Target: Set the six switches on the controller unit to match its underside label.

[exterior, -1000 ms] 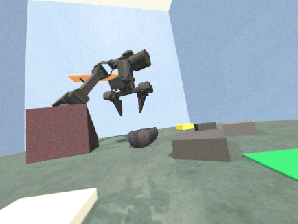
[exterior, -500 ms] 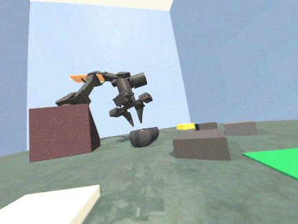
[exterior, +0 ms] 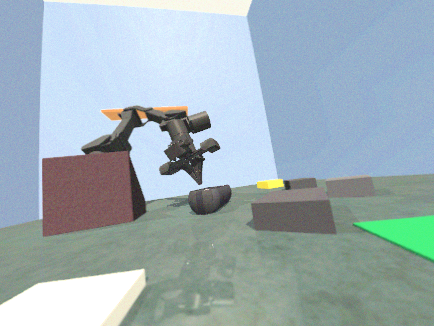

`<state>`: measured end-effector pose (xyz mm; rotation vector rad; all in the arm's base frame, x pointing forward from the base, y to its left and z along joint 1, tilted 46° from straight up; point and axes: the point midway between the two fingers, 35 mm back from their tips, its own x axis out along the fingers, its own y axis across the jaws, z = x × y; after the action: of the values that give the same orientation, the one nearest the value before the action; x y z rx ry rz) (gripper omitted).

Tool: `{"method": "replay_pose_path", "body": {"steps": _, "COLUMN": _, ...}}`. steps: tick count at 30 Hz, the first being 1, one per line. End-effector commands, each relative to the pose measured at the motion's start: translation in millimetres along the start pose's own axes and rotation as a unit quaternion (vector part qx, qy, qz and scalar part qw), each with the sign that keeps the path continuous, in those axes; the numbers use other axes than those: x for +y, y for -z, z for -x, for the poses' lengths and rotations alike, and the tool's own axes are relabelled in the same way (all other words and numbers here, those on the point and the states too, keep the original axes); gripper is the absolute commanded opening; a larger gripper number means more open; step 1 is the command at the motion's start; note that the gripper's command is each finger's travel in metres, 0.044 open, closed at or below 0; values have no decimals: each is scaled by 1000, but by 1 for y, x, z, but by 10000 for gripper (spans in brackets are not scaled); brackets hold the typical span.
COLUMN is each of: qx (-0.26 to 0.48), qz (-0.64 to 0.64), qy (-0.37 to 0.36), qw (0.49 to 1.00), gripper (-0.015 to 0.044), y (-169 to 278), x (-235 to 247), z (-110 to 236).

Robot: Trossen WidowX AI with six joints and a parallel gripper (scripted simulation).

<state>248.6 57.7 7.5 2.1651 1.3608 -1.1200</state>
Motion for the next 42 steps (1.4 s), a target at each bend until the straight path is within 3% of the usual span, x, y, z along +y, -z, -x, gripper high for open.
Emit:
{"method": "replay_pose_path", "body": {"steps": 1, "qx": 1, "qz": -1, "qy": 0, "qw": 1000, "gripper": 0, "y": 1, "x": -1, "z": -3}}
{"method": "replay_pose_path", "body": {"steps": 42, "qx": 1, "qz": -1, "qy": 2, "qw": 1000, "gripper": 0, "y": 1, "x": -15, "z": -51}}
